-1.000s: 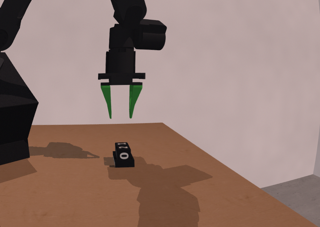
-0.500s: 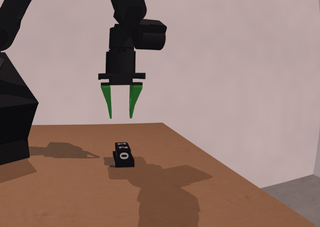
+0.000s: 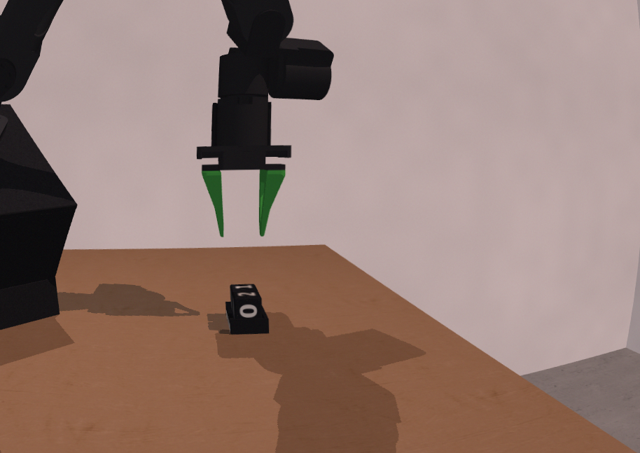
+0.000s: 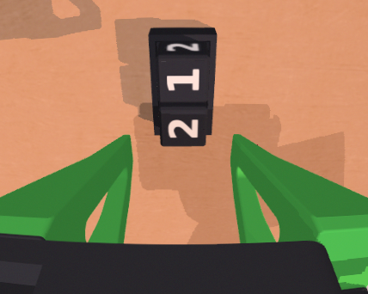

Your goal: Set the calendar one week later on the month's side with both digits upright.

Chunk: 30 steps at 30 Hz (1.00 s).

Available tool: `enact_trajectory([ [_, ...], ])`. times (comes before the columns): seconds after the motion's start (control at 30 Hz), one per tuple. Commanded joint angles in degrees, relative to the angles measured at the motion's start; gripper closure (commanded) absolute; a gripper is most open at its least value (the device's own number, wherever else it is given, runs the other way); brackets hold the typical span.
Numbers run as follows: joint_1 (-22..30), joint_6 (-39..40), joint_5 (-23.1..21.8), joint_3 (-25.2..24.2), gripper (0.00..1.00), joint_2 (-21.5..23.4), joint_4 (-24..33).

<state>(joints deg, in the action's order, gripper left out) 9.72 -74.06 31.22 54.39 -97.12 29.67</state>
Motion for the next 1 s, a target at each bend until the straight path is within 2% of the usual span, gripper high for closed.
enact_trajectory([
  [0.0, 1.0, -0.5, -0.8, 0.1, 0.55, -0.3, -1.0],
  [0.17, 0.7, -0.7, -0.9, -0.5, 0.55, -0.6, -1.3],
  [0.2, 0.4, -0.8, -0.9, -0.9, 0.55, 1.0, -1.6],
  [0.33, -0.5, -1.2, -1.0, -1.1, 0.55, -1.6, -2.4],
  [0.5, -1.2, -1.8, -1.2, -1.0, 0.55, -1.4, -3.9],
  [0.73, -1.7, -2.6, -1.4, -2.1, 0.55, -3.5, -5.8],
  [0.77, -1.6, -2.8, -1.5, 0.3, 0.55, -1.7, -6.2],
  [0.83, -2.4, -3.1, -1.5, 0.1, 0.55, -4.1, -6.8],
  [0.97, -2.6, -3.7, -1.8, -2.5, 0.55, -5.2, -8.4],
])
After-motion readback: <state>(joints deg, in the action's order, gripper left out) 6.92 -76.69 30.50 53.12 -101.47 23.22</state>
